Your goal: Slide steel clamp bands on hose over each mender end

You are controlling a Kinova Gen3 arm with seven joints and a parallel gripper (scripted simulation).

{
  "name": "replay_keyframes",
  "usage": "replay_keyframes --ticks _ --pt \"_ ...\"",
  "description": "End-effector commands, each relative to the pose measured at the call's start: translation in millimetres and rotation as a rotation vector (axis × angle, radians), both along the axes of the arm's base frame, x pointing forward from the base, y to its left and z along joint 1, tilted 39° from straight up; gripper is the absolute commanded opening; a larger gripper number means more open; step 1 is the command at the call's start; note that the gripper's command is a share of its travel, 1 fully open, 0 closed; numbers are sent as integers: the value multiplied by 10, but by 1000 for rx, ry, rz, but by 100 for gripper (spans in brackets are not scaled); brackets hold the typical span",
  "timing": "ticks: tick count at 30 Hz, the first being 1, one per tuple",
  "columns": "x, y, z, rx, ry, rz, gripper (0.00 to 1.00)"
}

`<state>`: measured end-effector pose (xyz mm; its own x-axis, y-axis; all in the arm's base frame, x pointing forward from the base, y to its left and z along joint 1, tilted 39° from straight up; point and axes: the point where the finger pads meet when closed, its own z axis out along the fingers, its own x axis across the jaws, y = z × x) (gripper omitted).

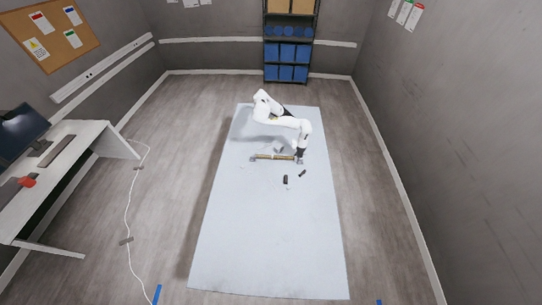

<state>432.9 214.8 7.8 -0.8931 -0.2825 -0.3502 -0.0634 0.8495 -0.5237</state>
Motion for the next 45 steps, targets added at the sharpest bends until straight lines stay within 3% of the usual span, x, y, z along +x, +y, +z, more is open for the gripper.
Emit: replay_keyframes --ticks 1,17,45 --pt "3 -9 21 2 -1 1 75" --pt "15 -162 115 2 -1 1 75" --pt "52 -671 427 2 -1 1 75"
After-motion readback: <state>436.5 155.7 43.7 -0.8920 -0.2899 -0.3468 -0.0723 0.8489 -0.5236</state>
